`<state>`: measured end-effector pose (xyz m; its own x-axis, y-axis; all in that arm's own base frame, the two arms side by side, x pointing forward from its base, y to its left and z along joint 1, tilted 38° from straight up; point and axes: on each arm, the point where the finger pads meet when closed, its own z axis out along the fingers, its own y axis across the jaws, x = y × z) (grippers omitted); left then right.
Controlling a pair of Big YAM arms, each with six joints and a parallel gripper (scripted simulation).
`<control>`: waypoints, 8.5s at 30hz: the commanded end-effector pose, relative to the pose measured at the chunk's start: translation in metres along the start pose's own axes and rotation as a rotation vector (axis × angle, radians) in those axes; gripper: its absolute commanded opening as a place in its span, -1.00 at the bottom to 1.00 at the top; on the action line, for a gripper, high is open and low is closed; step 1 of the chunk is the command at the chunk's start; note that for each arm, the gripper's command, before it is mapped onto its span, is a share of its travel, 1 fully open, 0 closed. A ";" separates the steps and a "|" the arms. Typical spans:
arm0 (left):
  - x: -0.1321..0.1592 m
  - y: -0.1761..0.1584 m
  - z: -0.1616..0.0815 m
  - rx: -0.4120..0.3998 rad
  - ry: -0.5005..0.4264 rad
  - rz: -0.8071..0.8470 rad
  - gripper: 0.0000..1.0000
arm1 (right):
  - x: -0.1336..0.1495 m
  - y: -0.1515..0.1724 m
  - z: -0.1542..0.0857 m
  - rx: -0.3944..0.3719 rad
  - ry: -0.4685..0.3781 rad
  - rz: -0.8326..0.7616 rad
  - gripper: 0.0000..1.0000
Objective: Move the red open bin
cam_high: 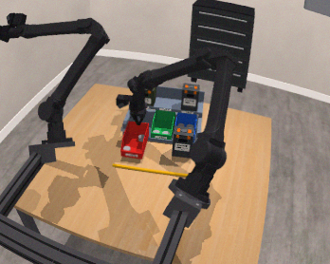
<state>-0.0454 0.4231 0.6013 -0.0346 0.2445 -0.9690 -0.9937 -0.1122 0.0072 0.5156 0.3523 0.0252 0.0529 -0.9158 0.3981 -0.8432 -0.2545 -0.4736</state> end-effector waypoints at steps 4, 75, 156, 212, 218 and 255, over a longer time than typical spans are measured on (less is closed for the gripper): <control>-0.040 0.005 -0.004 -0.008 -0.051 -0.005 1.00 | -0.013 -0.025 -0.051 0.065 -0.050 0.014 -1.00; -0.040 0.005 -0.004 -0.008 -0.051 -0.005 1.00 | -0.014 0.004 -0.042 0.064 -0.051 0.012 -1.00; -0.040 0.005 -0.004 -0.008 -0.051 -0.005 1.00 | -0.017 -0.007 -0.041 0.080 -0.063 0.015 -1.00; -0.040 0.005 -0.004 -0.008 -0.051 -0.005 1.00 | -0.014 -0.004 -0.013 0.065 -0.050 0.016 -1.00; -0.040 0.005 -0.004 -0.008 -0.051 -0.005 1.00 | -0.014 -0.004 -0.013 0.065 -0.051 0.017 -1.00; -0.040 0.005 -0.004 -0.008 -0.051 -0.005 1.00 | -0.008 0.005 0.005 0.030 -0.029 0.009 -1.00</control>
<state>-0.0454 0.4231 0.6013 -0.0346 0.2445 -0.9690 -0.9937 -0.1122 0.0072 0.5083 0.3421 0.0006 0.0540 -0.9169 0.3955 -0.8408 -0.2554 -0.4773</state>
